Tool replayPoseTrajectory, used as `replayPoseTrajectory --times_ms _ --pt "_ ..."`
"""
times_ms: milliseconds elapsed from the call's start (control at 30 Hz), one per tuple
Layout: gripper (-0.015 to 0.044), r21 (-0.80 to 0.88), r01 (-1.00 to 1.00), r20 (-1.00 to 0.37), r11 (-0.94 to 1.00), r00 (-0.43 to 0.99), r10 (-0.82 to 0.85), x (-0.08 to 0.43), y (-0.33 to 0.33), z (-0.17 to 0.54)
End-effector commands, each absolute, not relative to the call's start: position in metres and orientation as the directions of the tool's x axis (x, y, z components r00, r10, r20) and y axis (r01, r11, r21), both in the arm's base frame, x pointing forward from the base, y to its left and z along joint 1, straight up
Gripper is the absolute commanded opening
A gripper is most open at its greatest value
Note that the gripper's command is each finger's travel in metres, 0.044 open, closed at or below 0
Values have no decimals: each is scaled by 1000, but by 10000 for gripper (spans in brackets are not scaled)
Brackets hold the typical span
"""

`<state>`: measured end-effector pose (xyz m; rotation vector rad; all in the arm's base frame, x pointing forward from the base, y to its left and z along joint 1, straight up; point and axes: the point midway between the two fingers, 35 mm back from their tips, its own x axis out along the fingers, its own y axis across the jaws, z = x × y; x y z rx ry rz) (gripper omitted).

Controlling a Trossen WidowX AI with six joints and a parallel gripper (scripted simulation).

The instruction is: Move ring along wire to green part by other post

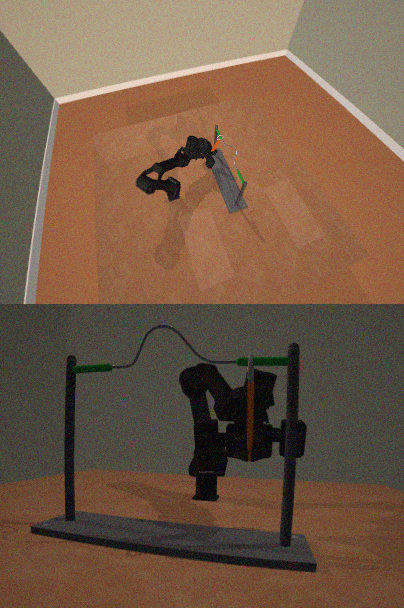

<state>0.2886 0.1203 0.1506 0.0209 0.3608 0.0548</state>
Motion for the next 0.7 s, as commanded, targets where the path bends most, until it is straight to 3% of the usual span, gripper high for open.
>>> replayPoseTrajectory --times_ms 0,400,667 --pt "-150 32 -43 -352 999 935 52 289 119 150" --pt "160 30 -50 -353 998 934 57 287 120 151" --pt "160 32 -46 -356 998 933 55 269 121 158"
